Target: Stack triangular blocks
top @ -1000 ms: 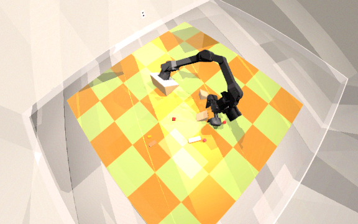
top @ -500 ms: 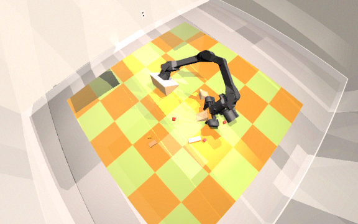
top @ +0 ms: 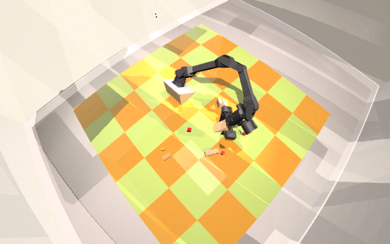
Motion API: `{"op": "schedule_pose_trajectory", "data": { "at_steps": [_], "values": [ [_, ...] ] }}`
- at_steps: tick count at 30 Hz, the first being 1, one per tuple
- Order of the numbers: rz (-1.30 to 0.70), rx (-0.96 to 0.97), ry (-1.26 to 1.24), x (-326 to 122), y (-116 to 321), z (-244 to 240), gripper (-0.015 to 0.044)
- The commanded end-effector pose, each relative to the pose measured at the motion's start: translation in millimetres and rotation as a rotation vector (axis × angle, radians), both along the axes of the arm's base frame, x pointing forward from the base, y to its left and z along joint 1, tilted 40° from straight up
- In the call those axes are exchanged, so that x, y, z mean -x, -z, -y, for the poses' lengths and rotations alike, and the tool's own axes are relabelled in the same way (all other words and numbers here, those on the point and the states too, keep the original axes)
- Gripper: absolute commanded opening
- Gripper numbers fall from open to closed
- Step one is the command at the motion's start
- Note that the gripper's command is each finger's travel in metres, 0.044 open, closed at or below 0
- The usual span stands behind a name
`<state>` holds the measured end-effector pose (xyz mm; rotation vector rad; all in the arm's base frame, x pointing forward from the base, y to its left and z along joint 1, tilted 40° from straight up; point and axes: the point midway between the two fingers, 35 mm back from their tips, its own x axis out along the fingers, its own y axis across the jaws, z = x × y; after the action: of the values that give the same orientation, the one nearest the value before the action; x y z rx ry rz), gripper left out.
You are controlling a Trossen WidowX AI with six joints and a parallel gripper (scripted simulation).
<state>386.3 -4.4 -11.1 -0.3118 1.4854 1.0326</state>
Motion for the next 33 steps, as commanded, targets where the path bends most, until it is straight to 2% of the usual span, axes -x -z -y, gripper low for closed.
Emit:
{"op": "schedule_pose_trajectory", "data": {
  "at_steps": [1,4,11,18,22,33],
  "values": [
    [-0.009,0.003,-0.002,2.5,2.7,-1.7,0.0309],
    [-0.009,0.003,-0.002,2.5,2.7,-1.7,0.0230],
    [-0.009,0.003,-0.002,2.5,2.7,-1.7,0.0183],
    [-0.004,0.001,-0.001,1.5,-1.2,1.4,0.0000],
    [0.006,-0.014,0.008,2.4,-0.6,2.1,0.0000],
    [0.165,-0.219,0.131,13.9,-2.2,18.8,0.0000]
  ]
}}
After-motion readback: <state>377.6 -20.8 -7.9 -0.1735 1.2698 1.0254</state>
